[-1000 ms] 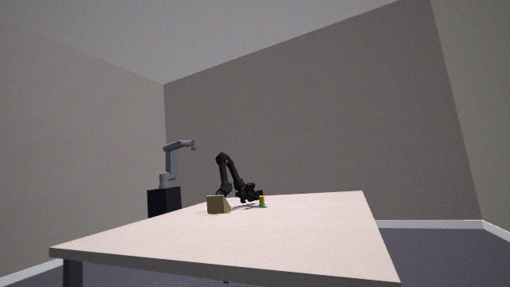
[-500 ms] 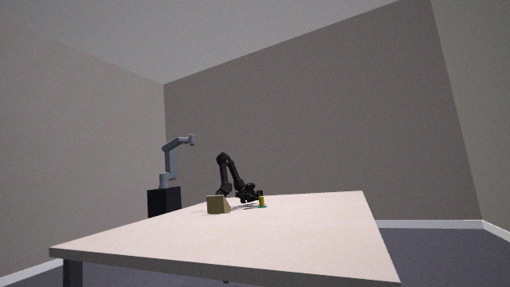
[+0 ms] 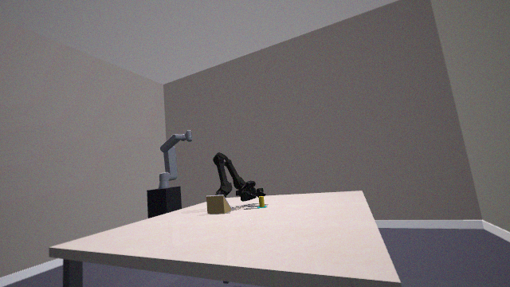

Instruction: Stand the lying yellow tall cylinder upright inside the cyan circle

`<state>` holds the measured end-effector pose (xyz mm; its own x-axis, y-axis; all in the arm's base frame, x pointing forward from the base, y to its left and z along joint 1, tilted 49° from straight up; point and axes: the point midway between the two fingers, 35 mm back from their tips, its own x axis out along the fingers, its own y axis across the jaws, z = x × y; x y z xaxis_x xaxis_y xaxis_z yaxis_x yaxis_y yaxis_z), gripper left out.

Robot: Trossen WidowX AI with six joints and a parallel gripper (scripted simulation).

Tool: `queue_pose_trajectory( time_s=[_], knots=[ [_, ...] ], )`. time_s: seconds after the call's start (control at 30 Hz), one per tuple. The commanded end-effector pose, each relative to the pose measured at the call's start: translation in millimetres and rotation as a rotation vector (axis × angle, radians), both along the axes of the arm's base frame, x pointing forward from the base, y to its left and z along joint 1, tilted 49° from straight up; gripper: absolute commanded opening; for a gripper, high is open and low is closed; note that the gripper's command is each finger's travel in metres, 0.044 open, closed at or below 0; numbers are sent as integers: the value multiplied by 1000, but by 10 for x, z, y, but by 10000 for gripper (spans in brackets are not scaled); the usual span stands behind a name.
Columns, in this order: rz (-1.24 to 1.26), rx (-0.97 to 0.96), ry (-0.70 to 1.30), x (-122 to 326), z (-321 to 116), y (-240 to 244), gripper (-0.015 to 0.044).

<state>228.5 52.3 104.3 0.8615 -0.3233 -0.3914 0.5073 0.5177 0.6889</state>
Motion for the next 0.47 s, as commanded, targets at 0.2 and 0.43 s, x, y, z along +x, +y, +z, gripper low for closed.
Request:
queue_pose_trajectory(
  time_s=[0.2,0.43],
  knots=[
    [-2,7,3,-1,266,-309,400],
    [2,-7,-18,-65,453,-530,400]
  ],
)
